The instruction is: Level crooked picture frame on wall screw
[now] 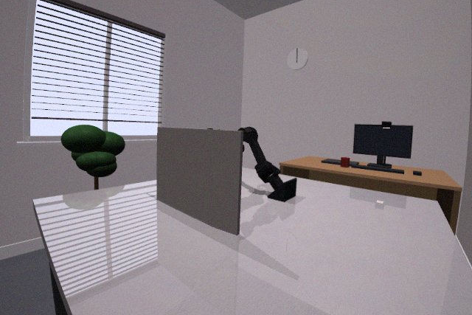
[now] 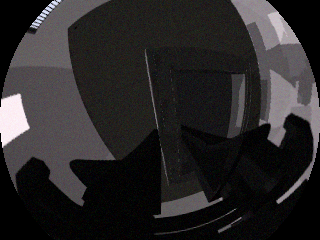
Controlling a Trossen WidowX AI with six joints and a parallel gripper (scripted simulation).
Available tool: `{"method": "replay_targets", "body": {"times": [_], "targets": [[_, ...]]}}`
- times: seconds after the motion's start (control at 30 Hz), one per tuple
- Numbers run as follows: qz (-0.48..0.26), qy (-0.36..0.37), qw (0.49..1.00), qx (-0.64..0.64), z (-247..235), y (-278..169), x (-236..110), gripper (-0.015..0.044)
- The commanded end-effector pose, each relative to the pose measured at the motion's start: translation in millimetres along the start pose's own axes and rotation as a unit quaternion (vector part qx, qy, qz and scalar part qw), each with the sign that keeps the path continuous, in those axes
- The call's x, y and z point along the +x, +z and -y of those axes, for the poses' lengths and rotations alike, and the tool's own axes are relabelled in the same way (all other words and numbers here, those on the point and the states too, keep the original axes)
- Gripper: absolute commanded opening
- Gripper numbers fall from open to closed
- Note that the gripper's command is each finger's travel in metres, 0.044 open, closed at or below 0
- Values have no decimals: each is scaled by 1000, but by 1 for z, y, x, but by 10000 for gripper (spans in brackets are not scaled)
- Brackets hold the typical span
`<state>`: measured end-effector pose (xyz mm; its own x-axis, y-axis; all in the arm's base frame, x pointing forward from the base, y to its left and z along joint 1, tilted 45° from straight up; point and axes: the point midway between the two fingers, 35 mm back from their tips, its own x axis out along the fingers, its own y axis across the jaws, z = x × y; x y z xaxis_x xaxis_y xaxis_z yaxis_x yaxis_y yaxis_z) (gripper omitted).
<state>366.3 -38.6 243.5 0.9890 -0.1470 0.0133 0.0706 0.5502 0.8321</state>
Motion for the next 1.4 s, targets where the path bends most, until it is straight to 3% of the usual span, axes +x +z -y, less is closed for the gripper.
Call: {"method": "replay_targets", "body": {"times": [0.0,0.13,1.37], "targets": [[-1,1,1000,-2,-1,0,0,62],[-1,1,1000,-2,-1,0,0,0],[-1,1,1000,-1,-10,0,0,0]]}}
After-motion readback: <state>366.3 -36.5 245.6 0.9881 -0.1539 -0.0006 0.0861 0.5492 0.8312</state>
